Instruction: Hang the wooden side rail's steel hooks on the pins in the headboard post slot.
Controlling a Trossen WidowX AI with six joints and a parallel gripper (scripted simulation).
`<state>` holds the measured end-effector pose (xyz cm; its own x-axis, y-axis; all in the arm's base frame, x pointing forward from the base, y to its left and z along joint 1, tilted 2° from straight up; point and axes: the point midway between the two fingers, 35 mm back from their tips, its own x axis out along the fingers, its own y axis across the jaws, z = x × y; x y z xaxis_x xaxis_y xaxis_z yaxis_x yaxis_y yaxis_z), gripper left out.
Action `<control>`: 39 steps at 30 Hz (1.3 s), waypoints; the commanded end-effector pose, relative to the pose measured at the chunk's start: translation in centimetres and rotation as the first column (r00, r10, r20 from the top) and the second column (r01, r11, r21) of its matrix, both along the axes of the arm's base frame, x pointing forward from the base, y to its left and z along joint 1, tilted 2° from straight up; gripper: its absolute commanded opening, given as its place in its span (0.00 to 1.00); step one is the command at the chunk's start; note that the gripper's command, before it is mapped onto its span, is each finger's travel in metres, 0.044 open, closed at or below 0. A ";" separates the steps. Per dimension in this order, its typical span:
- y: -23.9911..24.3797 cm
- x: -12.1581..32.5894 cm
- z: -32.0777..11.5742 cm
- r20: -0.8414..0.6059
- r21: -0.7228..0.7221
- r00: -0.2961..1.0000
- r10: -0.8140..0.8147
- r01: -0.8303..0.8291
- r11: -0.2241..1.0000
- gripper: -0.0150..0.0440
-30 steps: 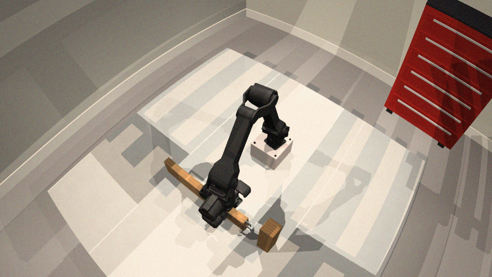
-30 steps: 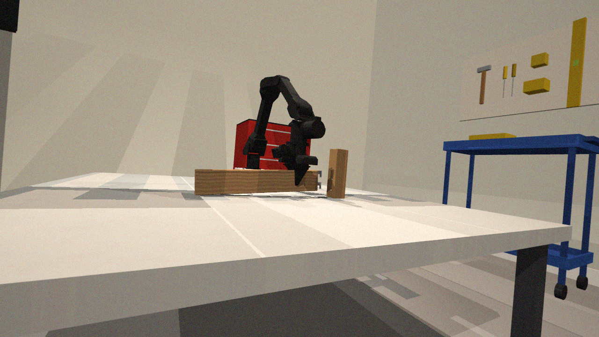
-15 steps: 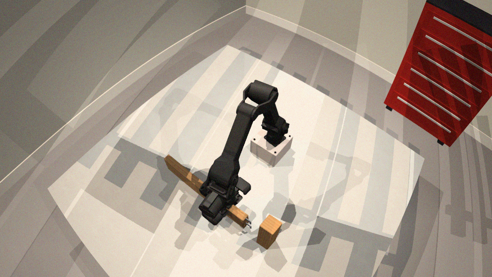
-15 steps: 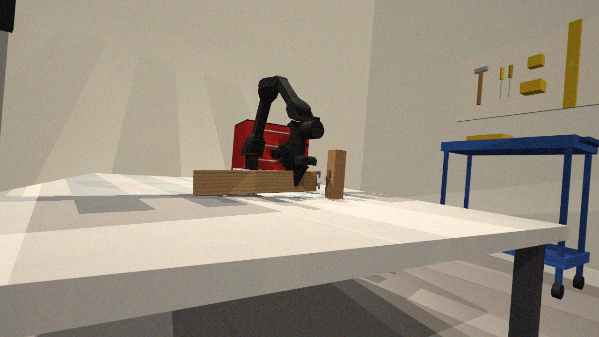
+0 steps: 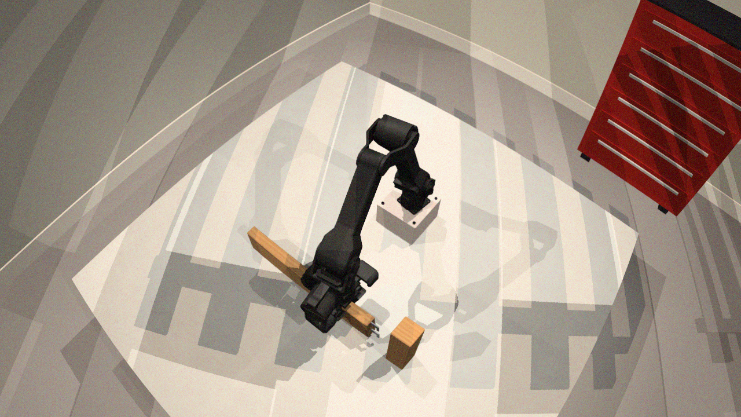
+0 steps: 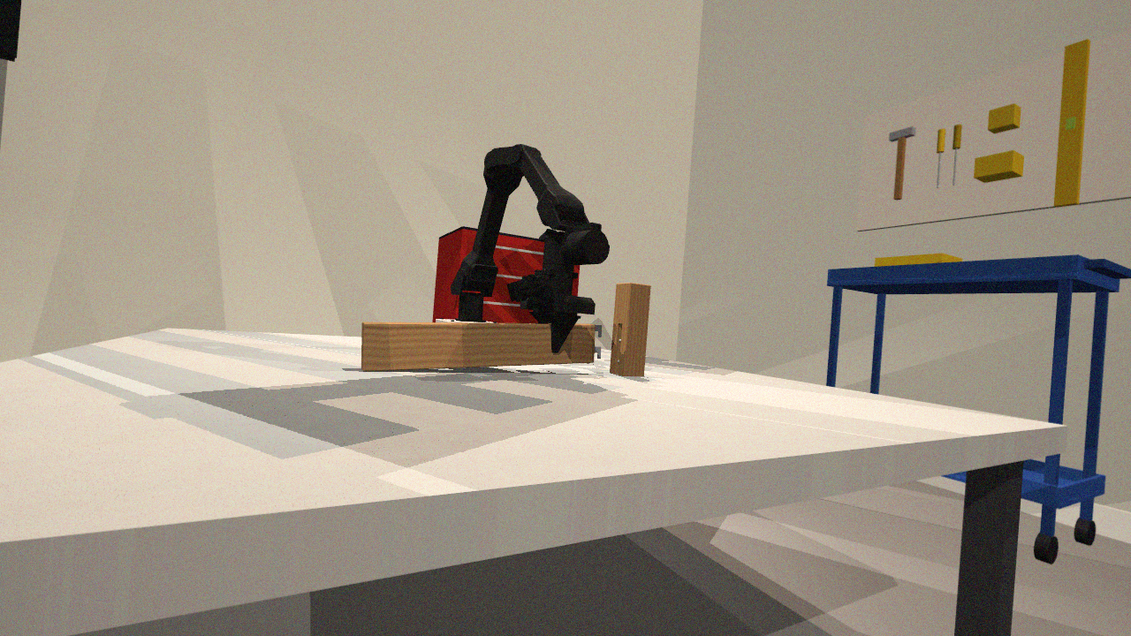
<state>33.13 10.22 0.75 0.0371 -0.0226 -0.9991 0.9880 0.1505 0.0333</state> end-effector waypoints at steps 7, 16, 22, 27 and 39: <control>0.3 0.1 0.4 0.007 0.006 1.000 -0.005 0.005 1.000 0.25; 0.4 0.2 0.5 0.007 0.006 1.000 -0.005 0.005 1.000 0.25; 0.5 0.2 0.5 0.007 0.006 1.000 -0.005 0.005 1.000 0.25; 0.6 0.3 0.4 0.007 0.006 1.000 -0.005 0.005 1.000 0.25; 0.7 0.2 0.3 0.007 0.006 1.000 -0.005 0.005 1.000 0.25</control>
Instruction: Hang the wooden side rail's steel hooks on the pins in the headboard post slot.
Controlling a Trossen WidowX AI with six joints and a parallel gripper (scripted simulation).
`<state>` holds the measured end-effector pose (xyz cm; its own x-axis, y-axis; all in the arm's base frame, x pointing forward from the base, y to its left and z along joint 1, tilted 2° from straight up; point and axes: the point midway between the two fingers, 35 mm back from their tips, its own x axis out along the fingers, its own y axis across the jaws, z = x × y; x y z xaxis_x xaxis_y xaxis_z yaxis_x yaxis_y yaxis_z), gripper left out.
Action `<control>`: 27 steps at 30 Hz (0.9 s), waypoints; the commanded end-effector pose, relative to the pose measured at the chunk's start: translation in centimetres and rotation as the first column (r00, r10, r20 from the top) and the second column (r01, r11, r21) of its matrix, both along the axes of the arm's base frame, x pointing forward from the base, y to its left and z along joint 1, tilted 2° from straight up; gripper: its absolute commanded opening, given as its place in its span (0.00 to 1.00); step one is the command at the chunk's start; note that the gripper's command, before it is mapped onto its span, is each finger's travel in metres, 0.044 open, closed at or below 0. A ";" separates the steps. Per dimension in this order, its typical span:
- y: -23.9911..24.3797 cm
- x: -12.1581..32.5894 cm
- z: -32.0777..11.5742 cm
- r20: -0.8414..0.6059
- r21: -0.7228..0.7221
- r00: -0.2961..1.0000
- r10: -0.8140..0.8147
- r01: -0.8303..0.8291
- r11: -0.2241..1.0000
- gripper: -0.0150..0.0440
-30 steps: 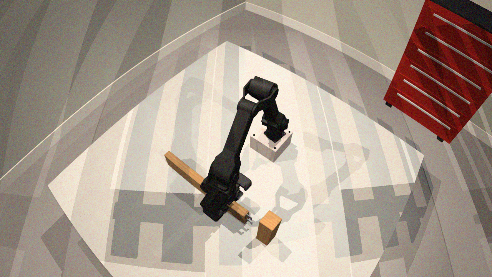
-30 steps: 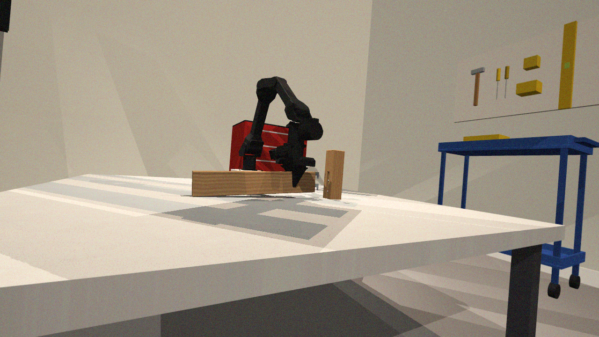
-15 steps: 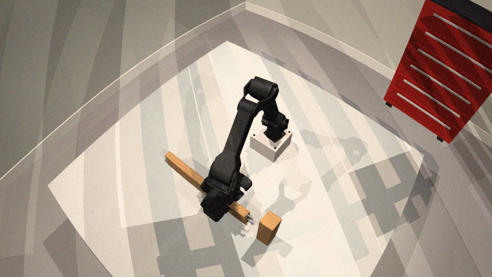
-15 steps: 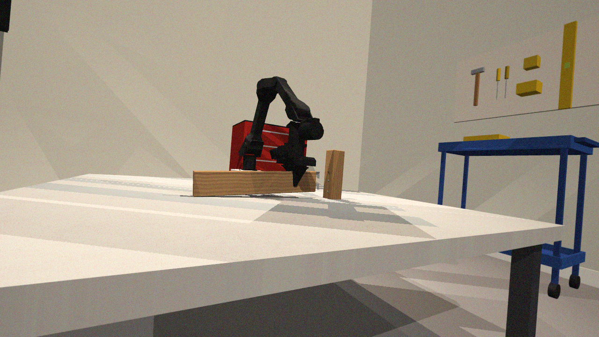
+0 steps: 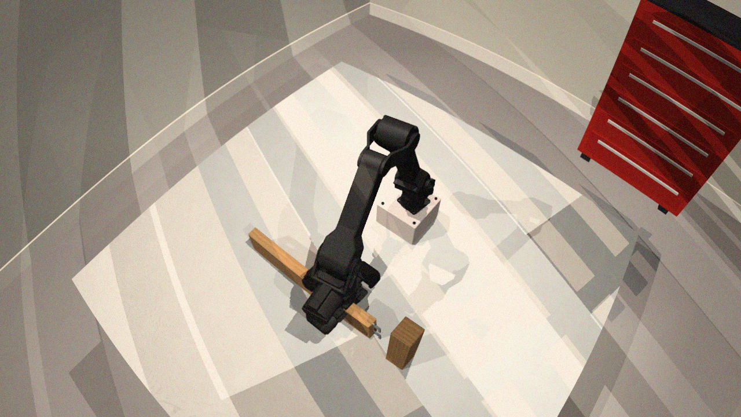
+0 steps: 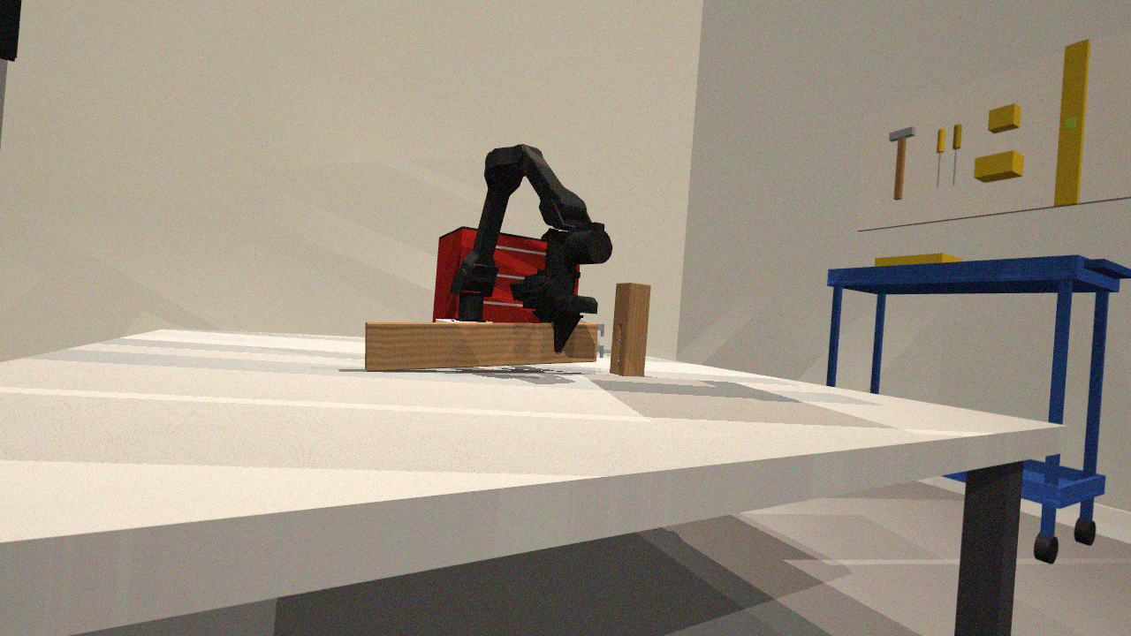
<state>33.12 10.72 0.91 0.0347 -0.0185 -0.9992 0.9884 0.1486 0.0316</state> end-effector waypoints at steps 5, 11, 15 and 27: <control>0.2 0.1 0.1 0.009 0.002 1.000 -0.003 0.003 1.000 0.25; 0.3 0.1 0.0 0.009 0.002 1.000 -0.003 0.003 1.000 0.25; 0.3 0.0 0.0 0.009 0.002 1.000 -0.003 0.003 1.000 0.25; 0.4 -0.1 0.1 0.009 0.002 1.000 -0.003 0.003 1.000 0.25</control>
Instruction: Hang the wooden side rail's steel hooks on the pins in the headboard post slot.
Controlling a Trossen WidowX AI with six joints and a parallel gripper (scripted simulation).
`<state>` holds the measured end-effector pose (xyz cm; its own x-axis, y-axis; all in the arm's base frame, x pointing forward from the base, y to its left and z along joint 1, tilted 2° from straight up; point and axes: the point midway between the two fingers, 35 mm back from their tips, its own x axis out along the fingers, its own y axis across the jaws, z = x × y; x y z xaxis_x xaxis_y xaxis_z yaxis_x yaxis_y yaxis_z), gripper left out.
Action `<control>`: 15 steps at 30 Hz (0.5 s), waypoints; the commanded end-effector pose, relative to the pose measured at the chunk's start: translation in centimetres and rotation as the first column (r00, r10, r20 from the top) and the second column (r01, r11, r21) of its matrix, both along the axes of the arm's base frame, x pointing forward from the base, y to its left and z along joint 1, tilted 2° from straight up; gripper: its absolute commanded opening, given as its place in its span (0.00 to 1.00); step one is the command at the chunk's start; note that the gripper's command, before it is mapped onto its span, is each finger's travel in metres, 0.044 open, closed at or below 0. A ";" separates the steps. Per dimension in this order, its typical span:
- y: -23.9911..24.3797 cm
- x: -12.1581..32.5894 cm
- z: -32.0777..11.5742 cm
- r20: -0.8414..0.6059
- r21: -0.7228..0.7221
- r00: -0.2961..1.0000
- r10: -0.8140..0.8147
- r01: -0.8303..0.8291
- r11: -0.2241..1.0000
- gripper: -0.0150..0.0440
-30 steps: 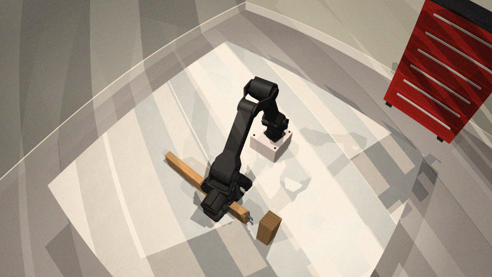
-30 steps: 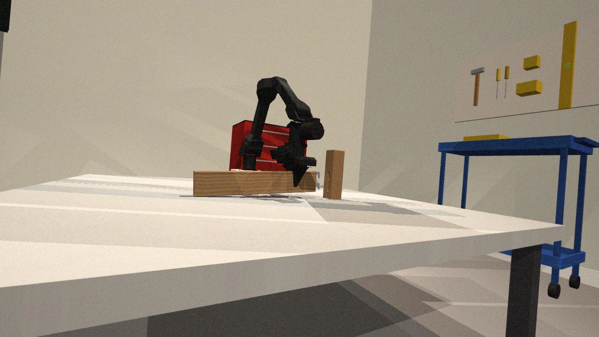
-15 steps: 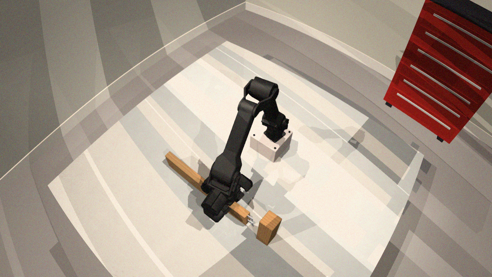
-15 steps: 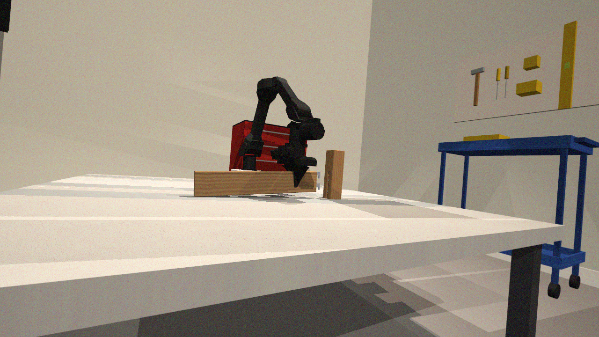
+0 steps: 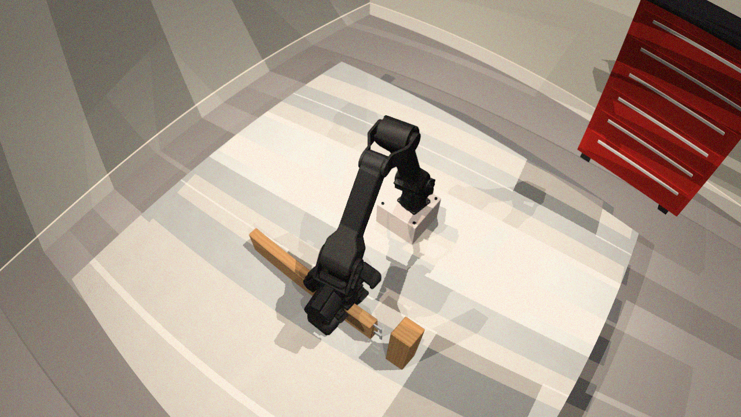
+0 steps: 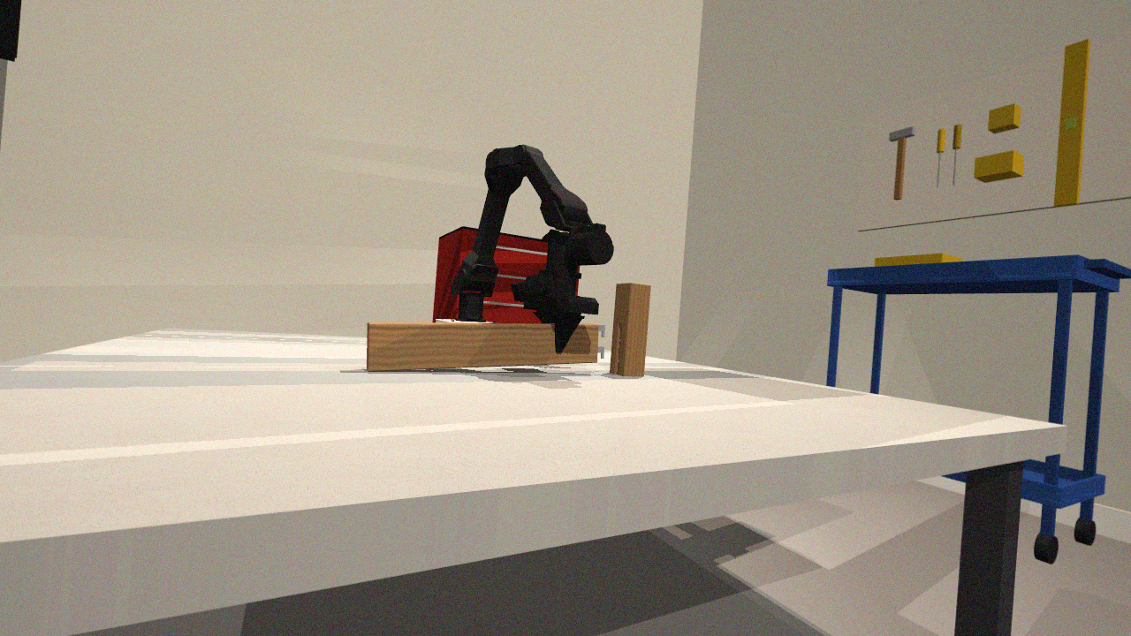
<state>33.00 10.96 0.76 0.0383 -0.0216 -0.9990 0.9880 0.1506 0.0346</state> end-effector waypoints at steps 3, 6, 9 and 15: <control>0.2 0.1 0.3 0.006 0.005 1.000 -0.005 0.005 1.000 0.25; 0.3 0.1 0.3 0.006 0.005 1.000 -0.005 0.005 1.000 0.25; 0.3 0.1 0.4 0.006 0.006 1.000 -0.005 0.005 1.000 0.25; 0.4 0.2 0.4 0.006 0.006 1.000 -0.005 0.005 1.000 0.25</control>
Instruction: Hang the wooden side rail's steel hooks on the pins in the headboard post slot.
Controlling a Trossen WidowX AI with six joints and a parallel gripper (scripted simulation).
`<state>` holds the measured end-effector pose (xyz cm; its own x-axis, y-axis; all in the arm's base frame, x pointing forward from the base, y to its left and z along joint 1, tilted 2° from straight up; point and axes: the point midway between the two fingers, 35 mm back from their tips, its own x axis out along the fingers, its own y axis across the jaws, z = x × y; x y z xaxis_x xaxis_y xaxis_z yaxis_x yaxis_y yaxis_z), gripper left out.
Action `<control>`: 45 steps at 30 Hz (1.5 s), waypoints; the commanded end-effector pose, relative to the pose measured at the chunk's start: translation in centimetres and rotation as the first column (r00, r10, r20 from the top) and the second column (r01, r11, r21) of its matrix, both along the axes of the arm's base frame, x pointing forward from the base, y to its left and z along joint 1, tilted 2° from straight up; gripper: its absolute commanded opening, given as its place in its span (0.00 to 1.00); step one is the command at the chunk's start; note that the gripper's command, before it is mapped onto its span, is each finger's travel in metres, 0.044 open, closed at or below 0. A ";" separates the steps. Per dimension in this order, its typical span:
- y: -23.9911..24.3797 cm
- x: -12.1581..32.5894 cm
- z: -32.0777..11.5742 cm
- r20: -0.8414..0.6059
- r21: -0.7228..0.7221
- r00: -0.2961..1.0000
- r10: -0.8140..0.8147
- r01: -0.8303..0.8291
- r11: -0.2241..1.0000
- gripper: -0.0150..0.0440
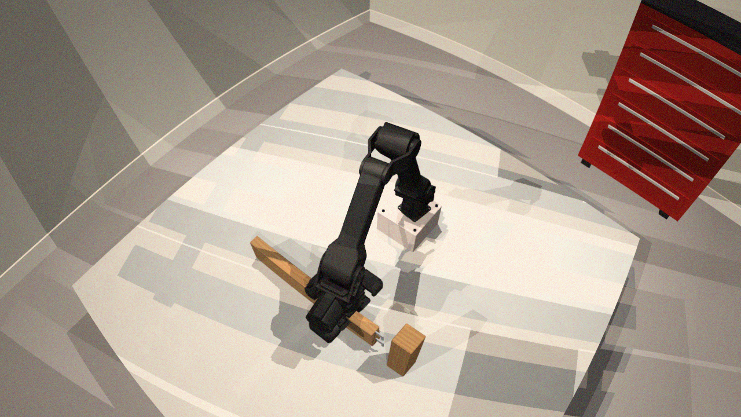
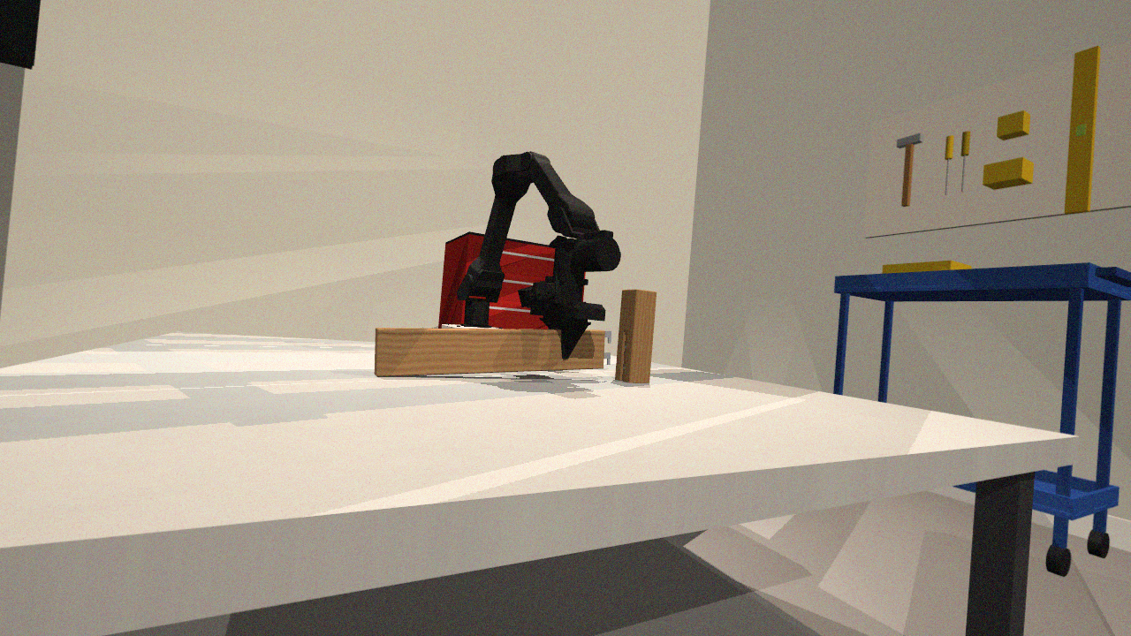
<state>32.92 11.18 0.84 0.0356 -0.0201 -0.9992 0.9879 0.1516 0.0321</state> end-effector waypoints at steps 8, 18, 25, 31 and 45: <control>0.3 0.4 0.3 0.009 0.004 1.000 -0.006 0.006 1.000 0.25; 0.4 0.3 0.1 0.009 0.004 1.000 -0.006 0.006 1.000 0.25; 0.5 0.2 0.1 0.008 0.004 1.000 -0.006 0.006 1.000 0.25; 0.5 0.1 0.0 0.008 0.004 1.000 -0.006 0.006 1.000 0.25; 0.7 0.0 0.2 0.008 0.005 1.000 -0.006 0.006 1.000 0.25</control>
<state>32.89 11.63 0.74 0.0382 -0.0213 -0.9990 0.9880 0.1503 0.0346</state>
